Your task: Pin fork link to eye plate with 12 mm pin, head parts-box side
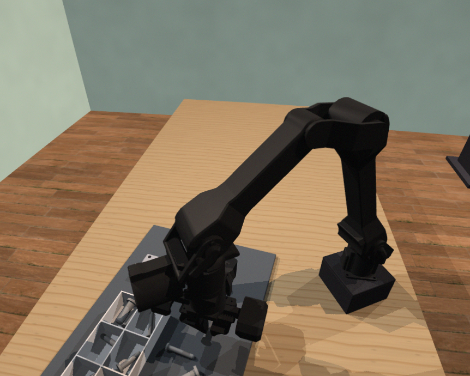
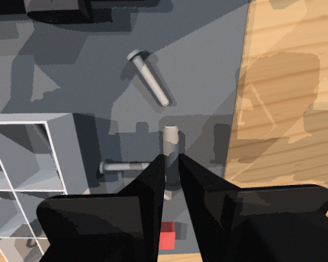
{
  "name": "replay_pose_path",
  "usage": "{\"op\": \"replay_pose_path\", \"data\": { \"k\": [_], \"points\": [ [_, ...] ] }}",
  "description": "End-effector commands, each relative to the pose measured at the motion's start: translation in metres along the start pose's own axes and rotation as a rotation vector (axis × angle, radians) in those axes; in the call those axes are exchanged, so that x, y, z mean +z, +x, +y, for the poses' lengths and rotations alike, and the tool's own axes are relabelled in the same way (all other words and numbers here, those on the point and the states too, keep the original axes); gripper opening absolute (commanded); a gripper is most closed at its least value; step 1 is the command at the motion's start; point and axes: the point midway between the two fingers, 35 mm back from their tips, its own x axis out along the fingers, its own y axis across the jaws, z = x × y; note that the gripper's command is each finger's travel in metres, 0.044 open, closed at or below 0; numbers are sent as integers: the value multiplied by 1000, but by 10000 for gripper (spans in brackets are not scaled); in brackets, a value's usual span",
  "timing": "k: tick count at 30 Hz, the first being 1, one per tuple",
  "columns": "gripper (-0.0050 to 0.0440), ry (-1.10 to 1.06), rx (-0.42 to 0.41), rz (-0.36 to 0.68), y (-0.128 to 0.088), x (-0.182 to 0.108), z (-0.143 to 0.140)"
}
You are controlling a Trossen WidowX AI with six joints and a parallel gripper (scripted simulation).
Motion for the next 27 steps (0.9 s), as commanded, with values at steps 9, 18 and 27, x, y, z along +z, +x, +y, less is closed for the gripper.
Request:
{"op": "replay_pose_path", "data": {
  "k": [9, 18, 27],
  "points": [
    [16, 19, 3, -1, 0, 7, 8],
    [16, 19, 3, -1, 0, 15, 19],
    [16, 19, 3, -1, 0, 22, 28]
  ]
}}
